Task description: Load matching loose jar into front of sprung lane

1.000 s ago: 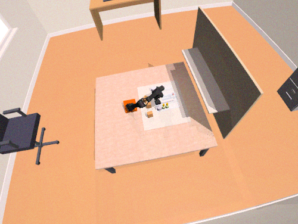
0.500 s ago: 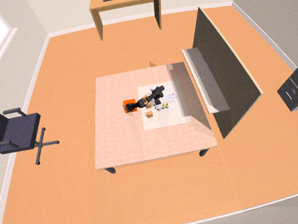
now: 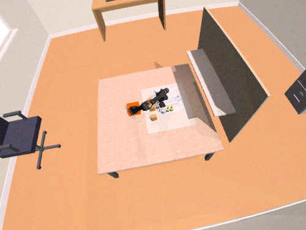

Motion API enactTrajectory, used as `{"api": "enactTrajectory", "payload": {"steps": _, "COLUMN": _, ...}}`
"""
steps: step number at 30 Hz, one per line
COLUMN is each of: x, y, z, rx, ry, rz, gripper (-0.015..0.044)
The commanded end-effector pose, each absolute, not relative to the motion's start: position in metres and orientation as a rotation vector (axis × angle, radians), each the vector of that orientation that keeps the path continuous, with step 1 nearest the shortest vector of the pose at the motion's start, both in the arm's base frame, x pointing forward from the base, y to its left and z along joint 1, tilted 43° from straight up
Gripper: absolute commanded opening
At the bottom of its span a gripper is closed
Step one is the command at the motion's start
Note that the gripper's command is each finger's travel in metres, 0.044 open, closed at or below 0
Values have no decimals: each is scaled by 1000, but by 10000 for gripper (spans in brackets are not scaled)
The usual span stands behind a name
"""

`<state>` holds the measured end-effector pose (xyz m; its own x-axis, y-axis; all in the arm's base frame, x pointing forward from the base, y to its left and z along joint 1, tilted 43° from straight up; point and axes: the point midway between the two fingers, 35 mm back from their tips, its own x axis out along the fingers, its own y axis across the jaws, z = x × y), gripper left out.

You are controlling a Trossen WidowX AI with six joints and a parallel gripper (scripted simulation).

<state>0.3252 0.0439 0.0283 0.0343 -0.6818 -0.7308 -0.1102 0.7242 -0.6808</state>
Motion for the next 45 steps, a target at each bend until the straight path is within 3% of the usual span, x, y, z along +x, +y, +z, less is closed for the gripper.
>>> {"api": "enactTrajectory", "payload": {"steps": 1, "x": 334, "y": 47, "z": 32, "rx": -677, "ry": 1466, "rz": -493, "gripper": 0}}
{"api": "enactTrajectory", "payload": {"steps": 45, "x": 336, "y": 42, "z": 26, "rx": -677, "ry": 1466, "rz": -493, "gripper": 0}}
